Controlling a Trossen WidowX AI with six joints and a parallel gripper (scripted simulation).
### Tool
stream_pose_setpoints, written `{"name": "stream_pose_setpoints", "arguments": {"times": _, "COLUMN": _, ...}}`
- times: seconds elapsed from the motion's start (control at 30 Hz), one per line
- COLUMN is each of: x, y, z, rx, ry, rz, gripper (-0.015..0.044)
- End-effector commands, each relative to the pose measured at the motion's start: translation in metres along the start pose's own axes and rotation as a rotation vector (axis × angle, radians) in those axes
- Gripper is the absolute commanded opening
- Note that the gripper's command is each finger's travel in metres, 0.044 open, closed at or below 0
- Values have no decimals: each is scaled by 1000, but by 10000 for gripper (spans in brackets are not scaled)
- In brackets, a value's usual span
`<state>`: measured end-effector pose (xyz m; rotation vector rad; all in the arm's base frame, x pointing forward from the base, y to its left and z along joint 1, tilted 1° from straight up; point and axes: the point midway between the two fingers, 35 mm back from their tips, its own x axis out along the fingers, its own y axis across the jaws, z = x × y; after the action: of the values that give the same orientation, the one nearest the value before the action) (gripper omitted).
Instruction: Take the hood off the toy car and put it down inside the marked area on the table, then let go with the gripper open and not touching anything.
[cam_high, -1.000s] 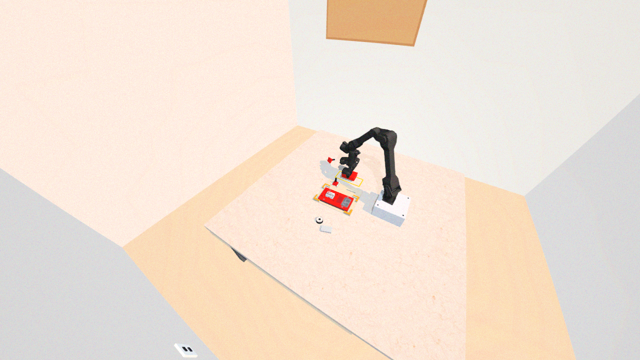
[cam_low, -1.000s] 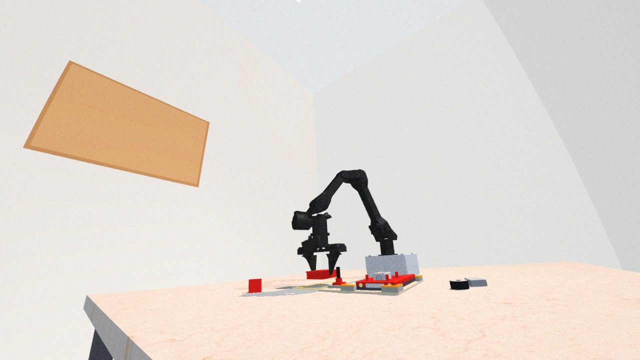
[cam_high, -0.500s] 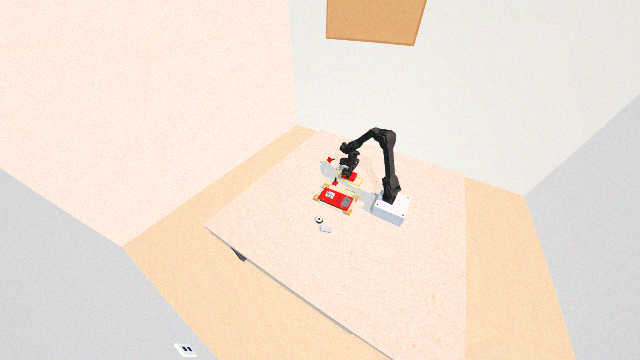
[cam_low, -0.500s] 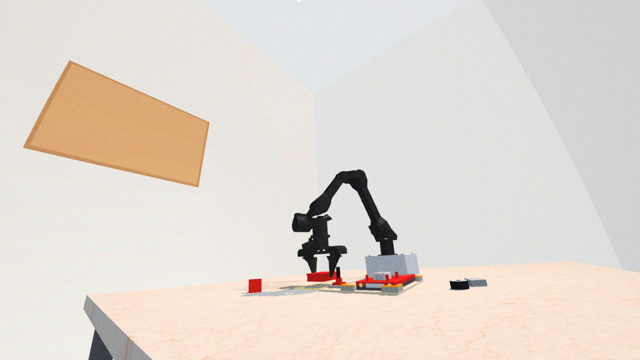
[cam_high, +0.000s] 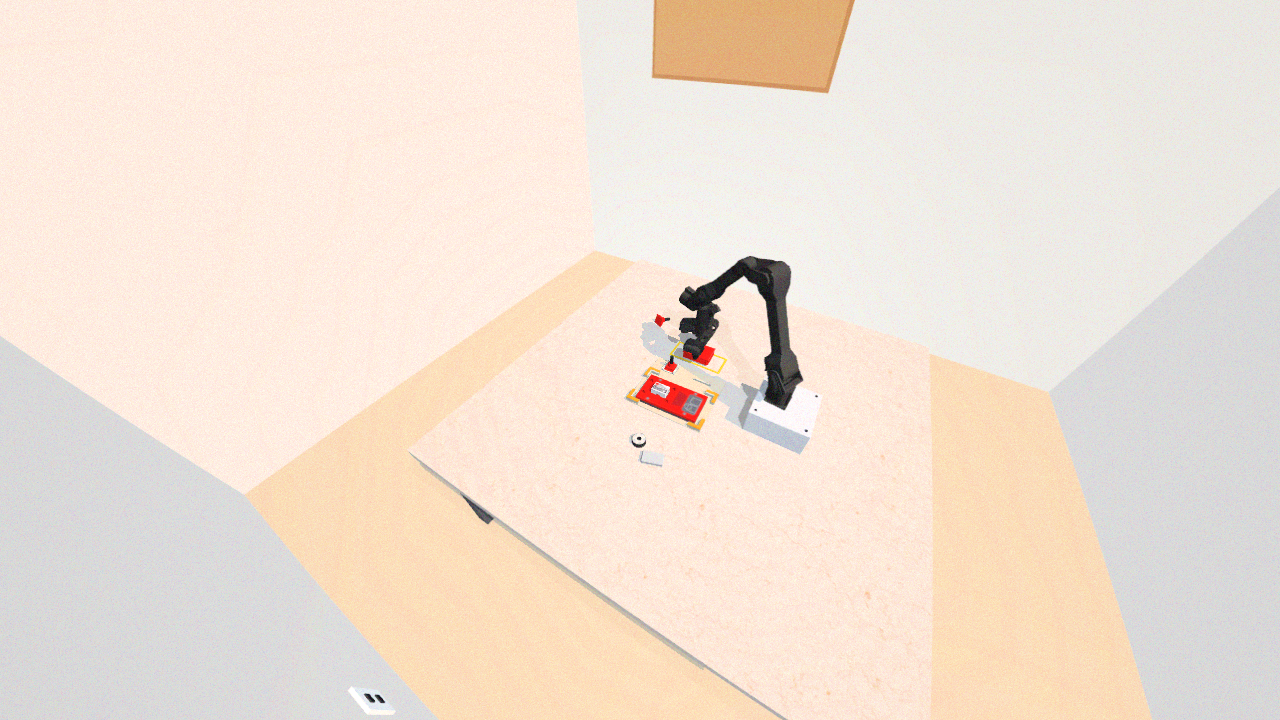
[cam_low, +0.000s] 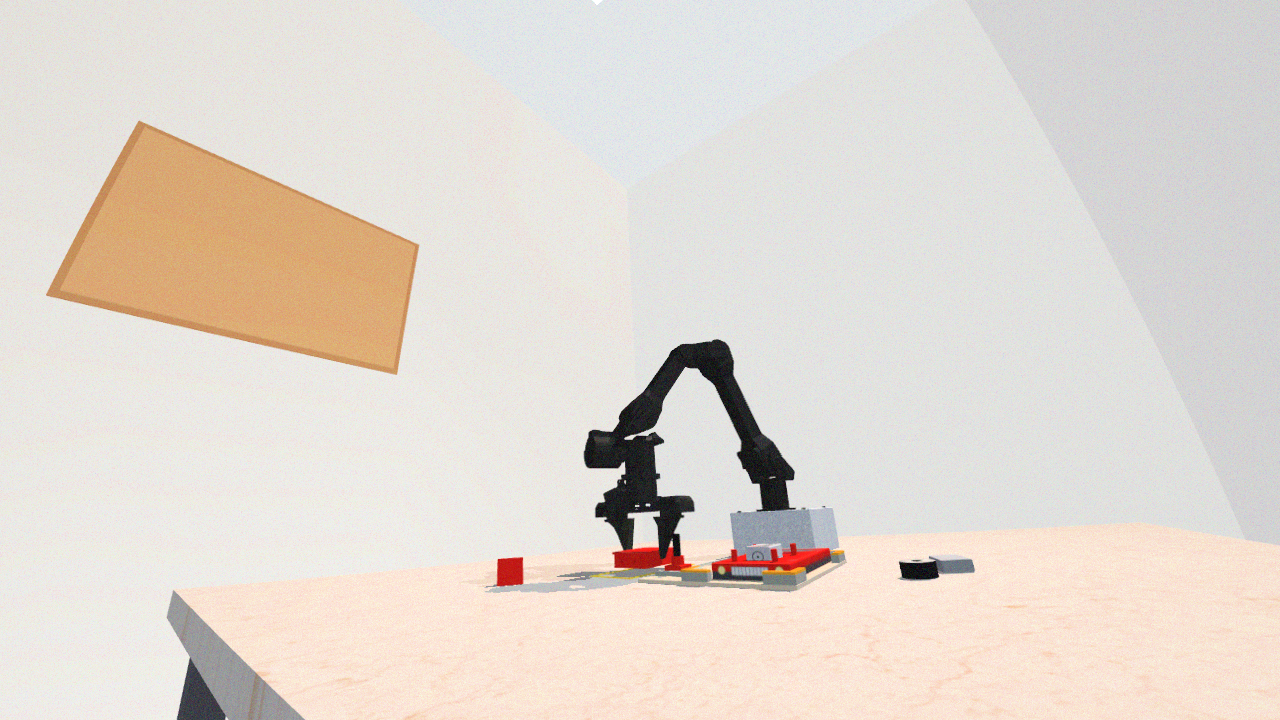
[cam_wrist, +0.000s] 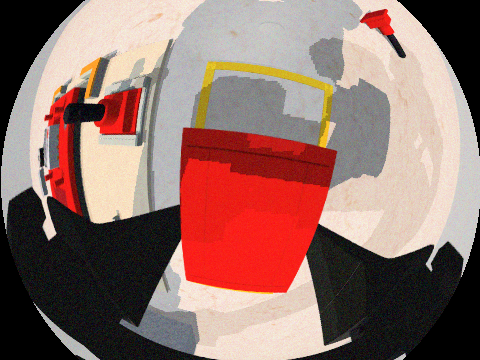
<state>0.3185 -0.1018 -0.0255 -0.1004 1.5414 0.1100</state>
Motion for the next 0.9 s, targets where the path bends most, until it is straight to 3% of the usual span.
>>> {"name": "stream_pose_setpoints", "arguments": {"times": 0.0, "x": 2, "y": 0, "z": 0, "rx": -2, "ry": 1, "rz": -3, "gripper": 0}}
{"name": "stream_pose_setpoints", "arguments": {"times": 0.4, "x": 8, "y": 0, "z": 0, "rx": -2, "ry": 1, "rz": -3, "gripper": 0}}
{"name": "stream_pose_setpoints", "arguments": {"times": 0.87, "x": 6, "y": 0, "z": 0, "rx": 0, "ry": 0, "rz": 0, "gripper": 368}}
